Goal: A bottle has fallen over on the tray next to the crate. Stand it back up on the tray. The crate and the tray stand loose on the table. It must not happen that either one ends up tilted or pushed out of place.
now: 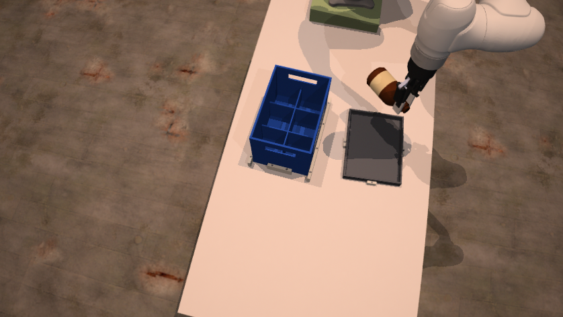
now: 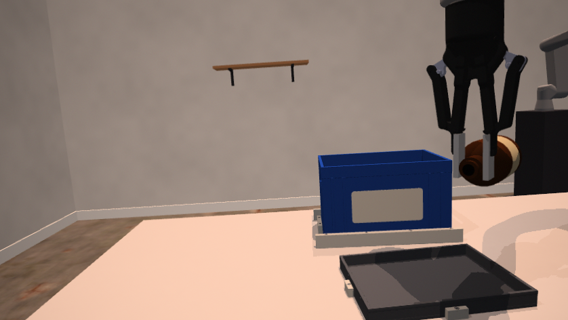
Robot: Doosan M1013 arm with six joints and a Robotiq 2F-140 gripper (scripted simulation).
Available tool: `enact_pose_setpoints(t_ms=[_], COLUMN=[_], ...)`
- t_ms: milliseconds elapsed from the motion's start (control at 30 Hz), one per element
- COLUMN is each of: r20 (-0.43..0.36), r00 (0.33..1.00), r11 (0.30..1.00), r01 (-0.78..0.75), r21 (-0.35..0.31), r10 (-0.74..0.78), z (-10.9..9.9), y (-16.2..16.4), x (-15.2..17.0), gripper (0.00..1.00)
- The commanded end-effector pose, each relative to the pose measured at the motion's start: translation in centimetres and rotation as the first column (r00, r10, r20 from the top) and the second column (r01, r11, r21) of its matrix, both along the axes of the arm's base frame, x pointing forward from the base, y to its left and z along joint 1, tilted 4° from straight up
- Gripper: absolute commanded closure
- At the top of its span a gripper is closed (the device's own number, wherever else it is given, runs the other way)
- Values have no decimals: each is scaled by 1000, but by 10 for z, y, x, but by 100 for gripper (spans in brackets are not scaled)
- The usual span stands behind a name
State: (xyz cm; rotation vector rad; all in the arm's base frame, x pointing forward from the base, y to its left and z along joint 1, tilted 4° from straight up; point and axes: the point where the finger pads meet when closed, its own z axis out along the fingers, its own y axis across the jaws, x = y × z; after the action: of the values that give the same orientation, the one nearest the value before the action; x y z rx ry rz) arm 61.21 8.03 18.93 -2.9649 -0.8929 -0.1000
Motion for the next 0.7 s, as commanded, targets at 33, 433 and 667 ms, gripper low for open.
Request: enact_pose_setpoints(t_ms=[33, 433, 667], r20=[-1, -12, -13], r00=[1000, 983, 980], r11=[1000, 983, 980], r01=[20, 182, 196], r21=[1, 8, 8], r10=[-20, -182, -196], z=[0, 0, 0], y=[0, 0, 0], x=[0, 0, 0], gripper=[90, 90, 90])
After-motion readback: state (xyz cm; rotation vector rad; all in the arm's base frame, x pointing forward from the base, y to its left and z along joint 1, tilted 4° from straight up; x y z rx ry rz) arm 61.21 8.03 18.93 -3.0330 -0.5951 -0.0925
